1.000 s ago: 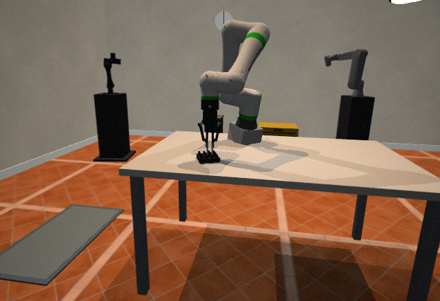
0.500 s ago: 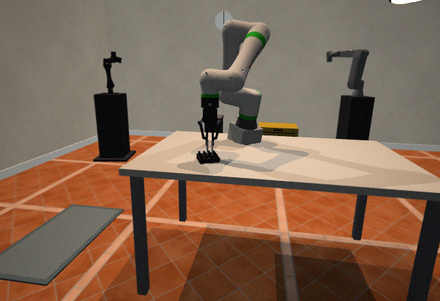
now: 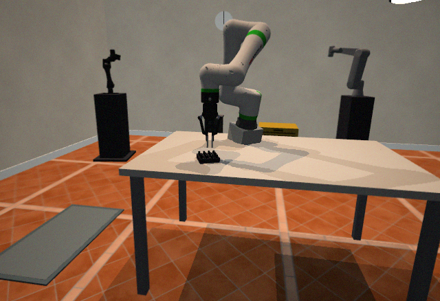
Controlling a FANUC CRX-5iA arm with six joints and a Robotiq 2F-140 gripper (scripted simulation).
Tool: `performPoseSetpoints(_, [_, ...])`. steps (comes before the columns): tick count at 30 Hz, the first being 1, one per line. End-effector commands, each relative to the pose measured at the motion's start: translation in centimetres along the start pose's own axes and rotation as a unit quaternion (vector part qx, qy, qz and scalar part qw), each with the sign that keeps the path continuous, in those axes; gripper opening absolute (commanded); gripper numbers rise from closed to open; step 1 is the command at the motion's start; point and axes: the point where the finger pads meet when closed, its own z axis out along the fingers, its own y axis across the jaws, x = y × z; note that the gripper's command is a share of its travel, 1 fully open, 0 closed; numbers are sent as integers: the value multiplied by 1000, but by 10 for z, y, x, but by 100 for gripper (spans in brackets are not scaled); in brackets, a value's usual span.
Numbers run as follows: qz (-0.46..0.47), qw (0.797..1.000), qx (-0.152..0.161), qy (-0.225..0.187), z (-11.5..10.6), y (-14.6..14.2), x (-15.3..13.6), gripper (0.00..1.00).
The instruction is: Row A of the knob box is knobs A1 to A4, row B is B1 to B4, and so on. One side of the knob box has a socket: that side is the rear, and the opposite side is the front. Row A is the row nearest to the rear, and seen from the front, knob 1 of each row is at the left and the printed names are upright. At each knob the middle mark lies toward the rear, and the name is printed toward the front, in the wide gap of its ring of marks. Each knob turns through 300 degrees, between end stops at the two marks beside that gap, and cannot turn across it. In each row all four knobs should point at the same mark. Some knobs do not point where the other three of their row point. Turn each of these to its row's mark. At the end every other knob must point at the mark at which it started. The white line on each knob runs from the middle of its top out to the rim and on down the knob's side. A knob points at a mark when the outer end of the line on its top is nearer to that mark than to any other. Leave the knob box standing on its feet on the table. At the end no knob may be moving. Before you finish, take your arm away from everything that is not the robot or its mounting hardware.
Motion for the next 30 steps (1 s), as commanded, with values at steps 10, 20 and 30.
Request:
performPoseSetpoints(10, [0,1000,0,0,-1,0,0,12])
performPoseSetpoints(20, [-114,993,0,0,-4,-4,2,12])
performPoseSetpoints(30, [-243,970,0,0,-6,-9,5,12])
